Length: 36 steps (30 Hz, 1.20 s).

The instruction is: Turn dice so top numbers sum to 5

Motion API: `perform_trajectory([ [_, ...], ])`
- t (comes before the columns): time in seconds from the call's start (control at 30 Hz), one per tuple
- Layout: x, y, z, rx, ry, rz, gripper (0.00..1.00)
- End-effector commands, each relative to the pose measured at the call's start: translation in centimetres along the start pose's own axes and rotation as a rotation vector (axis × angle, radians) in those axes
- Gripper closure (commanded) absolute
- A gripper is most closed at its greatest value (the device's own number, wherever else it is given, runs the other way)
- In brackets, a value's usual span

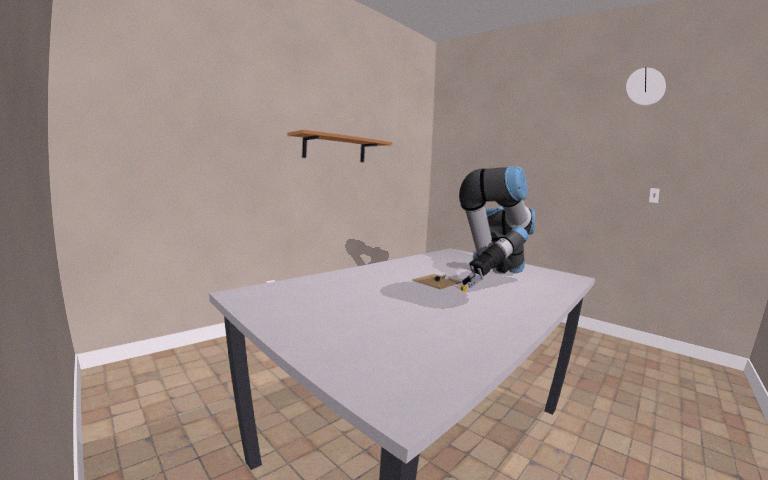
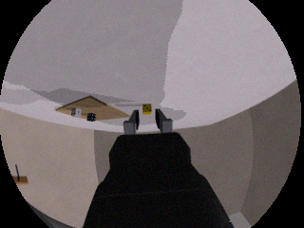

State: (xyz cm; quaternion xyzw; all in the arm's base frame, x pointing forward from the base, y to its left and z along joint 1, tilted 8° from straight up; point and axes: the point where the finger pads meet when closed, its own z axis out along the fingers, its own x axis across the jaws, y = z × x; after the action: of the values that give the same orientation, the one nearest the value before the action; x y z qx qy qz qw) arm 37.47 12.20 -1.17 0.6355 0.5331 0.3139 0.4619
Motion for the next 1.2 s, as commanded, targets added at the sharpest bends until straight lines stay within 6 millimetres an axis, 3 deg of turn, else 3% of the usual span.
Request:
perform_trajectory([
  [0.0, 0.0, 0.0, -1.2, -0.001, 0.0, 0.0, 0.36],
  [0.23, 0.0, 0.0, -2.7, -0.001, 0.0, 0.0, 0.36],
  [0.63, 0.0, 0.2, -2.9, -0.001, 0.0, 0.0, 0.36],
  [1.17, 0.0, 3.0, -4.4, -0.001, 0.0, 0.0, 0.36],
])
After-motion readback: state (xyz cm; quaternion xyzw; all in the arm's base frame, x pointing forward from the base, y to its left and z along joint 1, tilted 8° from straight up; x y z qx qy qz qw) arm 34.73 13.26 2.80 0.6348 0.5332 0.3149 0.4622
